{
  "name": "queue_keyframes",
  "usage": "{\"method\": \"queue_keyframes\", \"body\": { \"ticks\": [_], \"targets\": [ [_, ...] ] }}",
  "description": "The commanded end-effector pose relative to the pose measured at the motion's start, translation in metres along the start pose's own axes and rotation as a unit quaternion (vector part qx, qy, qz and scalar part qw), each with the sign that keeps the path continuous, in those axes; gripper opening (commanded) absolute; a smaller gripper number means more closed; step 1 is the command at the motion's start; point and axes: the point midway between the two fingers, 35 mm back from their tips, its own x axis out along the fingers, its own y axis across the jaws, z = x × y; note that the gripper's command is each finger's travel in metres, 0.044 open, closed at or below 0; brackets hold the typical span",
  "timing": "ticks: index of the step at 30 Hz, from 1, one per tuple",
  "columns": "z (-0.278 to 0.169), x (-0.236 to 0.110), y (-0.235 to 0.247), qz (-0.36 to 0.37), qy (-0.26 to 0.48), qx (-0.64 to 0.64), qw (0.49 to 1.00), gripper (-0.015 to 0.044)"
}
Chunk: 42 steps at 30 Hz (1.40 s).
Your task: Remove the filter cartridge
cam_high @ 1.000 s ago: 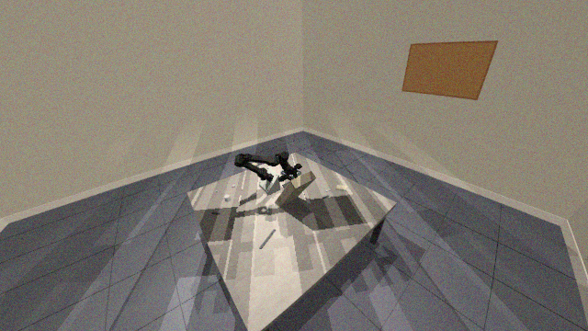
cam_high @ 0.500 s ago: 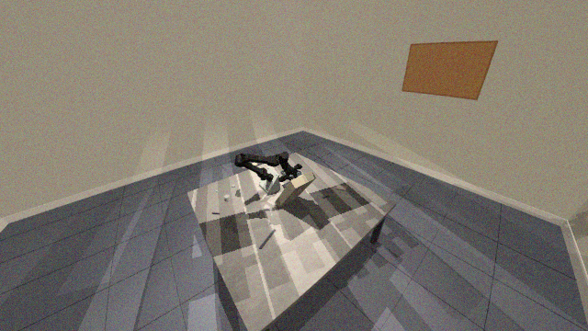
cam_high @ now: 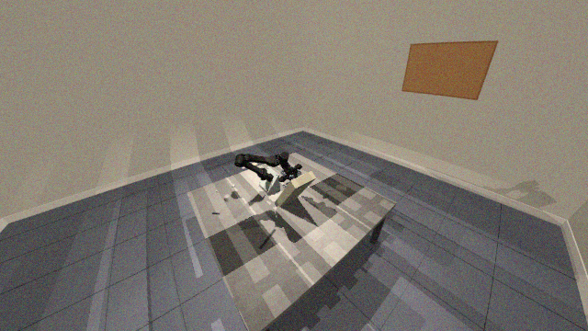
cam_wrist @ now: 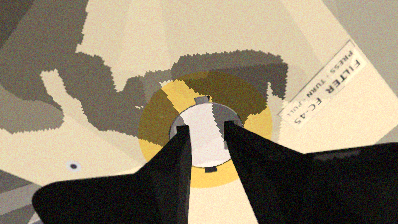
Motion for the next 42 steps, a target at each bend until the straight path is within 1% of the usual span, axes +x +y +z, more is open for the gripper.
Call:
{"method": "queue_keyframes", "body": {
  "ticks": [1, 2, 3, 11, 13, 18, 28, 35, 42],
  "targets": [
    [0.0008, 0.0081, 0.0019, 0.003, -0.006, 0.004, 1.000, 0.0113],
    [0.0008, 0.0081, 0.0019, 0.003, -0.006, 0.004, 1.000, 0.0113],
    [0.0001, 0.0003, 0.0000, 0.000, 0.000, 0.000, 1.000, 0.0106],
    [0.0001, 0.0003, 0.0000, 0.000, 0.000, 0.000, 1.000, 0.0052],
    [0.0001, 0.0003, 0.0000, 0.000, 0.000, 0.000, 1.000, 0.0000],
    [0.0004, 0.0038, 0.0009, 0.001, -0.003, 0.034, 0.999, 0.0000],
    [0.0007, 0.0071, 0.0019, 0.004, -0.005, 0.203, 0.979, 0.0000],
    [0.0007, 0.0069, 0.0019, 0.005, -0.005, 0.321, 0.947, 0.0000],
    [0.0007, 0.0066, 0.0019, 0.005, -0.005, 0.434, 0.901, 0.0000]
  ]
}}
